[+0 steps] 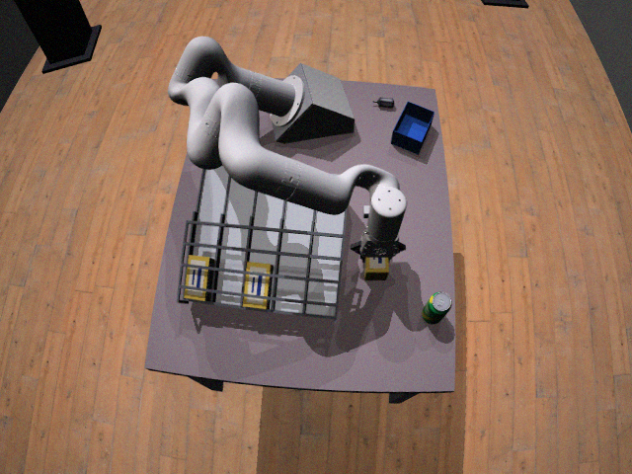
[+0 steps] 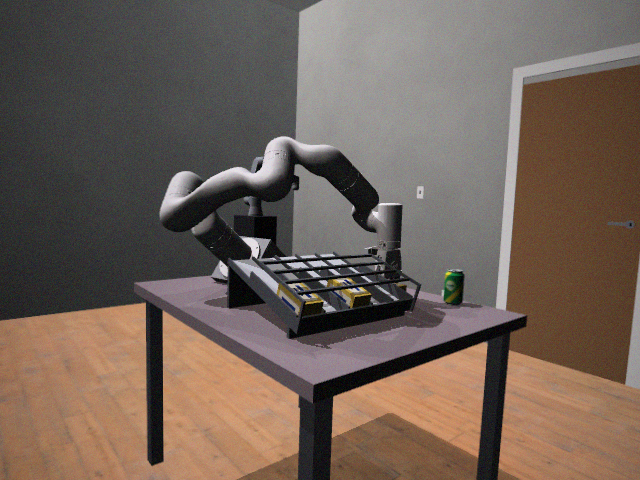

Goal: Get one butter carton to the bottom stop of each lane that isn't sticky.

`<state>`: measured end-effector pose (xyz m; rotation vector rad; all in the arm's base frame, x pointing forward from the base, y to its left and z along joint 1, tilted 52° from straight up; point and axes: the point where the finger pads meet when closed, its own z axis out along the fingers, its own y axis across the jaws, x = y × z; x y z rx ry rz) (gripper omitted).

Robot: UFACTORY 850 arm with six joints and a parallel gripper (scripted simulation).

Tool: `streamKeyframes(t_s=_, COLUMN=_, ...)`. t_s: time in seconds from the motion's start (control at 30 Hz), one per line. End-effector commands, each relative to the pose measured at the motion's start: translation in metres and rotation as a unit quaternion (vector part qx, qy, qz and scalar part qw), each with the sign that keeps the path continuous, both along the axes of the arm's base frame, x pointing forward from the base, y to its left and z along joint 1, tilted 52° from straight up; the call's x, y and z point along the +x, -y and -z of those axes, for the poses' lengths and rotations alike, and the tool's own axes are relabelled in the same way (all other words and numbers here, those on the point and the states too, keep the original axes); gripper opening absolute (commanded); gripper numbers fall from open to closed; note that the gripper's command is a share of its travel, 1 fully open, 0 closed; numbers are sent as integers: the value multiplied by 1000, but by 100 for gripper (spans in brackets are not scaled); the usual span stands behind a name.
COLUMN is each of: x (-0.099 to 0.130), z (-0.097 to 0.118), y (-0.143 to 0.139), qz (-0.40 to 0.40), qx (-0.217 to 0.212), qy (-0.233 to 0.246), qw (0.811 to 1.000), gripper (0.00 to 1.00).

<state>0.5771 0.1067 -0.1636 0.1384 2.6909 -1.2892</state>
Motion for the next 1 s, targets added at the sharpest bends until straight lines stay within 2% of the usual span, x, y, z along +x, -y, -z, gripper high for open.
streamKeyframes(t_s=0.0, x=1, z=-1, y=-1, qz=0, qx=0, qy=1, qw=1000, gripper=0)
streamKeyframes(t_s=0.53, x=1, z=-1, y=-1, qz=0, qx=0, qy=1, qw=1000, gripper=0)
streamKeyframes(t_s=0.57, x=-6, z=-43, y=-56, qz=0, qx=0, qy=1, qw=1000, gripper=0)
streamKeyframes(t_s=0.63, x=-6, z=-44, y=-58, qz=0, qx=0, qy=1, qw=1000, gripper=0)
streamKeyframes(t_s=0.73, x=-9, z=-62, y=-80, qz=0, qx=0, qy=1, qw=1000, gripper=0)
streamKeyframes(t_s=0.97, x=-9, z=-62, y=-80, qz=0, qx=0, qy=1, qw=1000, gripper=0)
